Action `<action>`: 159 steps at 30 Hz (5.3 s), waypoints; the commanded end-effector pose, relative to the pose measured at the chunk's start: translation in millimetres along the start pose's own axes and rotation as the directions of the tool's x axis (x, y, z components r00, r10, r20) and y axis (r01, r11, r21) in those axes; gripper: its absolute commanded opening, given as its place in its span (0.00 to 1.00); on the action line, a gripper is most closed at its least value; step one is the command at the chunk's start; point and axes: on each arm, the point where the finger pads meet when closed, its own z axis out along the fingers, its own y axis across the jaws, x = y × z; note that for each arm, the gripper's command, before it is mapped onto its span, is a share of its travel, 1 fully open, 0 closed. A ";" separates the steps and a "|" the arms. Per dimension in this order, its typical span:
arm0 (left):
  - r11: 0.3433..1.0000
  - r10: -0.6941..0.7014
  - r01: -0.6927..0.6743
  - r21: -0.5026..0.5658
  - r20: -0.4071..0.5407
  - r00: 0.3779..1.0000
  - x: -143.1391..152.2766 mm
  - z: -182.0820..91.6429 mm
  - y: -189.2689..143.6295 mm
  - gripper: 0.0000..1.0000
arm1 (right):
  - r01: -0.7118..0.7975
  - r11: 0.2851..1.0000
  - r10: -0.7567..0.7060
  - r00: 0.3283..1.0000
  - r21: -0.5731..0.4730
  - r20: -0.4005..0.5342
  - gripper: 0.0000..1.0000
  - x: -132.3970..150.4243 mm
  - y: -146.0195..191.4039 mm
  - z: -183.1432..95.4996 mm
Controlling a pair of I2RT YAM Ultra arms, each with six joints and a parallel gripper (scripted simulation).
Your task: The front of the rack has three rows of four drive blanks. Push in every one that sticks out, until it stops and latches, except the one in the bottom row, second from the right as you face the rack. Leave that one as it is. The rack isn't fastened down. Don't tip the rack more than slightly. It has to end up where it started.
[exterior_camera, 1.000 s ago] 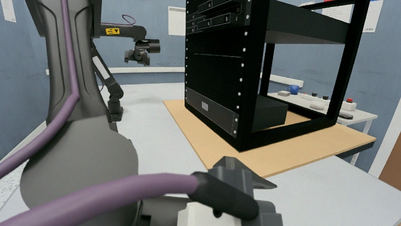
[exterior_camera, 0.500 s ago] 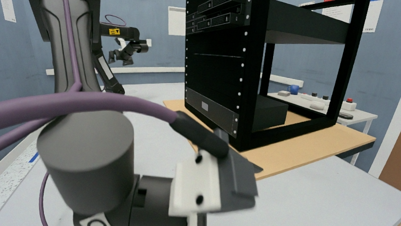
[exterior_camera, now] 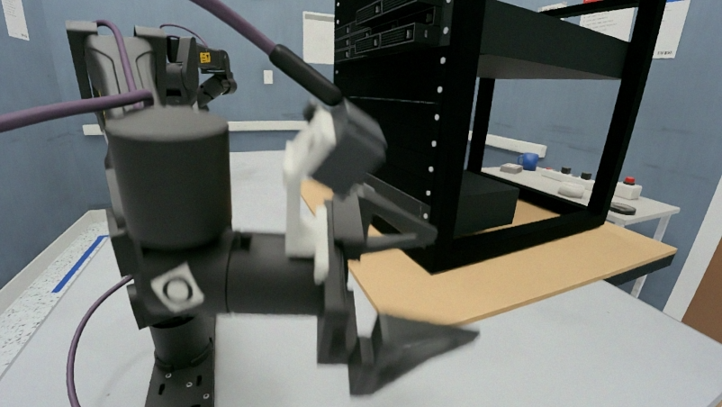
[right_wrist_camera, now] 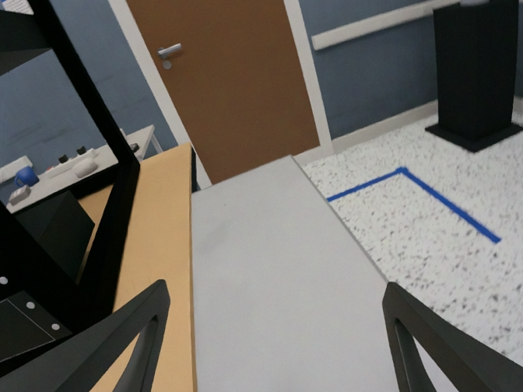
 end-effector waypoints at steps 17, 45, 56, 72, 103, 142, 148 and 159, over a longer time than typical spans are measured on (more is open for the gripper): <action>0.958 -0.160 0.154 -0.242 -0.003 0.987 -15.7 34.4 58.2 1.00 | 0.570 0.821 -0.565 0.818 -0.022 0.110 1.00 -46.9 140.0 -41.1; 0.967 -0.183 0.170 -0.191 -0.053 0.982 -13.2 41.3 43.2 1.00 | 0.870 0.493 -0.853 0.486 -0.014 0.192 1.00 -79.6 250.7 -61.6; 0.983 -0.159 0.169 0.068 -0.138 0.978 -18.7 45.0 -20.3 1.00 | 0.991 0.136 -0.959 0.127 0.019 0.252 1.00 -102.8 343.8 -86.9; 0.896 -0.080 0.112 0.429 -0.092 0.993 -51.7 27.1 -96.9 1.00 | 0.976 -0.204 -0.931 -0.217 0.073 0.294 1.00 -125.3 426.3 -108.6; 0.499 -0.120 -0.320 0.805 0.430 0.895 -156.4 -76.5 -181.7 1.00 | 0.967 -0.242 -0.920 -0.256 0.085 0.295 1.00 -135.1 435.2 -111.6; 0.446 -0.167 -0.420 0.791 0.534 0.829 -173.0 -99.7 -184.6 1.00 | 0.964 -0.249 -0.915 -0.265 0.091 0.304 1.00 -160.5 428.3 -43.8; 0.446 -0.167 -0.420 0.791 0.534 0.829 -173.0 -99.7 -184.6 1.00 | 0.964 -0.249 -0.915 -0.265 0.091 0.304 1.00 -160.5 428.3 -43.8; 0.446 -0.167 -0.420 0.791 0.534 0.829 -173.0 -99.7 -184.6 1.00 | 0.964 -0.249 -0.915 -0.265 0.091 0.304 1.00 -160.5 428.2 -43.8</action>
